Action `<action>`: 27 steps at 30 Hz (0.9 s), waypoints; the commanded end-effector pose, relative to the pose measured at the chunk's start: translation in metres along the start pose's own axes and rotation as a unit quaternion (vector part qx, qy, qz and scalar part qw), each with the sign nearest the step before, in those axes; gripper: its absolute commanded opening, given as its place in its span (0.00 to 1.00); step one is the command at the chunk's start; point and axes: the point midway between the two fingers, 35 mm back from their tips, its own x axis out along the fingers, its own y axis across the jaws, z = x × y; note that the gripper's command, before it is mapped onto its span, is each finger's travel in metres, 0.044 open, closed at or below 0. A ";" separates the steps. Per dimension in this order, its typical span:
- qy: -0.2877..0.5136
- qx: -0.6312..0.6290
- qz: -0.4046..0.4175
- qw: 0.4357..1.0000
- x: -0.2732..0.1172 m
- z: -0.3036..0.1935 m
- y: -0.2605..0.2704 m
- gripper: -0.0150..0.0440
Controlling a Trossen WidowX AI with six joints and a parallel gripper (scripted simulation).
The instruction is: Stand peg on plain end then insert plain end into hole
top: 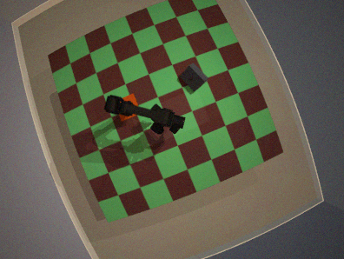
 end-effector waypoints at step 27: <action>-0.003 -0.002 -0.001 1.000 0.050 0.001 0.000 1.00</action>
